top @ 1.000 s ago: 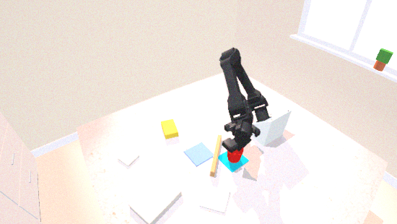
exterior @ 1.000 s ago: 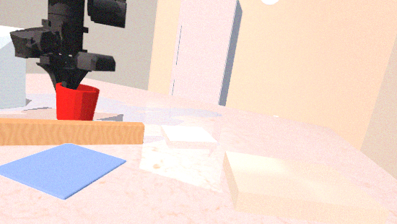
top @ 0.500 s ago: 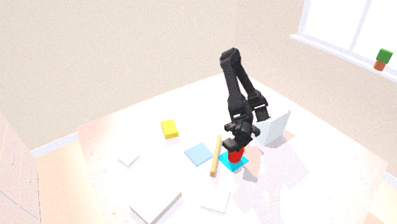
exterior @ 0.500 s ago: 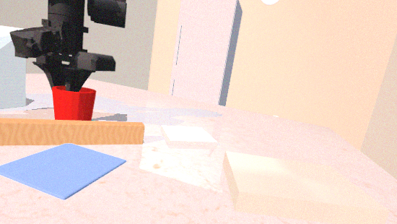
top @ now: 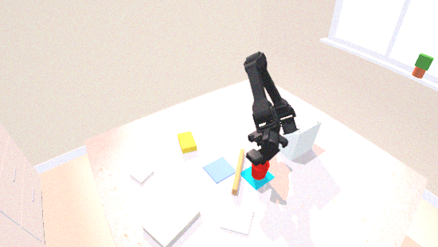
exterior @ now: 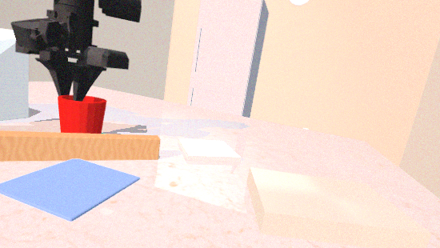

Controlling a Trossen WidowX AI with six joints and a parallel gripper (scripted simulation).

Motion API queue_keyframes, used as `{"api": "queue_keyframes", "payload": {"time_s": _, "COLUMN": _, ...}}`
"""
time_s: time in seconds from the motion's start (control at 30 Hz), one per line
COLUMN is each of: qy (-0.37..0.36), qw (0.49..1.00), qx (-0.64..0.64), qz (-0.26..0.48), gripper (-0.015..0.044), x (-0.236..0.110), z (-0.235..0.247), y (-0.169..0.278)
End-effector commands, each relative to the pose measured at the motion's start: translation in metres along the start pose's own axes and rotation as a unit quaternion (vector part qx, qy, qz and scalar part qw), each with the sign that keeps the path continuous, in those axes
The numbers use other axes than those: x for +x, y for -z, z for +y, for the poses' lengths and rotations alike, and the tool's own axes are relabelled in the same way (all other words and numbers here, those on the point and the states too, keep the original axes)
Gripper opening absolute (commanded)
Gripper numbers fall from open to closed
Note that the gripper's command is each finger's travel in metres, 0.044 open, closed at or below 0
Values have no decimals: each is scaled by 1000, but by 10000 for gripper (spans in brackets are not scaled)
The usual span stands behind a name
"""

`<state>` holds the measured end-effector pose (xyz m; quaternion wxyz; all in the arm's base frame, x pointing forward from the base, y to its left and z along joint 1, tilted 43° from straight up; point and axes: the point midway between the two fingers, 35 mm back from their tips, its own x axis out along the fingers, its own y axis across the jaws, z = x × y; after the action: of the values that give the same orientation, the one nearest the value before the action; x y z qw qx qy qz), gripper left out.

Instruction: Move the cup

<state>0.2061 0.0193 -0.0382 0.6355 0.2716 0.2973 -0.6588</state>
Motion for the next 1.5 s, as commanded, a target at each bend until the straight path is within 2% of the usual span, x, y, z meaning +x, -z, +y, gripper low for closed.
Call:
{"api": "queue_keyframes", "payload": {"time_s": 0.0, "qy": -2, "qw": 1000, "qx": 6, "qz": 5, "gripper": 128, "x": -7, "z": 2, "y": 1}}
{"api": "queue_keyframes", "payload": {"time_s": 0.63, "qy": 0, "qw": 1000, "qx": 3, "qz": 2, "gripper": 128, "x": -34, "z": -2, "y": -1}}
{"api": "queue_keyframes", "payload": {"time_s": 1.03, "qy": 0, "qw": 1000, "qx": -3, "qz": -2, "gripper": 440, "x": -36, "z": -2, "y": -1}}
{"api": "queue_keyframes", "payload": {"time_s": 1.47, "qy": 0, "qw": 1000, "qx": 1, "qz": 3, "gripper": 440, "x": -85, "z": -2, "y": -1}}
